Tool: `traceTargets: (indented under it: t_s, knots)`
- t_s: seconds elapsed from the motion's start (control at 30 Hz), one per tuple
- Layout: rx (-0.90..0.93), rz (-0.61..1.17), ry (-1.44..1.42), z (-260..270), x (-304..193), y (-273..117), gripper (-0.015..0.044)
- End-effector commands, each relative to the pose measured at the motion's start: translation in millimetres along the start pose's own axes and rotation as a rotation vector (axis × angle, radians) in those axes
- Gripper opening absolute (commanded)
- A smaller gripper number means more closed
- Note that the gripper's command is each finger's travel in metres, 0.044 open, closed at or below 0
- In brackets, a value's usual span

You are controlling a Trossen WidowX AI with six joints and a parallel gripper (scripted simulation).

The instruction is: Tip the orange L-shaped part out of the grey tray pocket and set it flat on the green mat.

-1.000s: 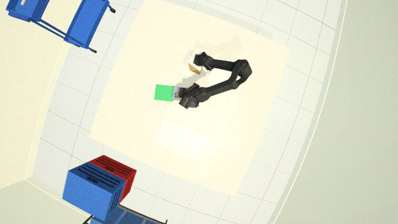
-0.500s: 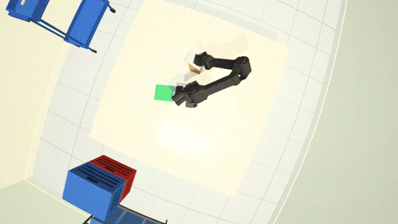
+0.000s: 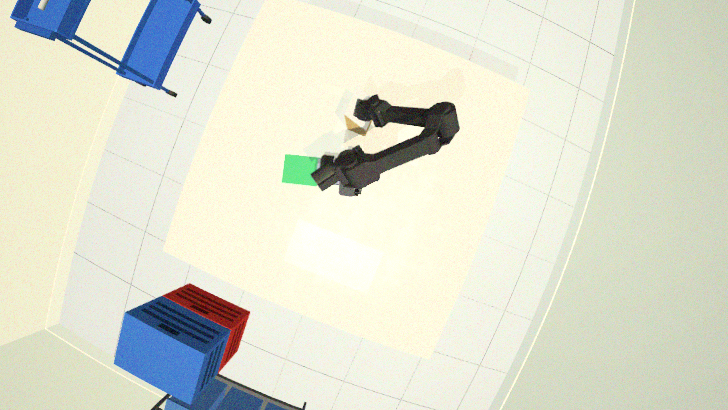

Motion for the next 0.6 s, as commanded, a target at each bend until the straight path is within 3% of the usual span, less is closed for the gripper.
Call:
traceTargets:
  t_s: [0.0,0.5,0.57]
  knots:
    - [-0.001,-0.001,0.003,-0.2,-0.1,0.2,0.0180]
    - [-0.001,-0.001,0.003,-0.2,-0.1,0.2,0.0180]
    - [-0.001,0.000,0.054,-2.6,0.2,-0.1,0.0233]
Point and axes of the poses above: the point midway between the two fingers, 35 mm back from their tips, its own y axis out along the fingers, its own z axis across the jaws, x = y × z, the point moved 6 cm from there along -y, back along the fingers, and after that the axes turned 9 degrees about -y, right-handed, at the moved point
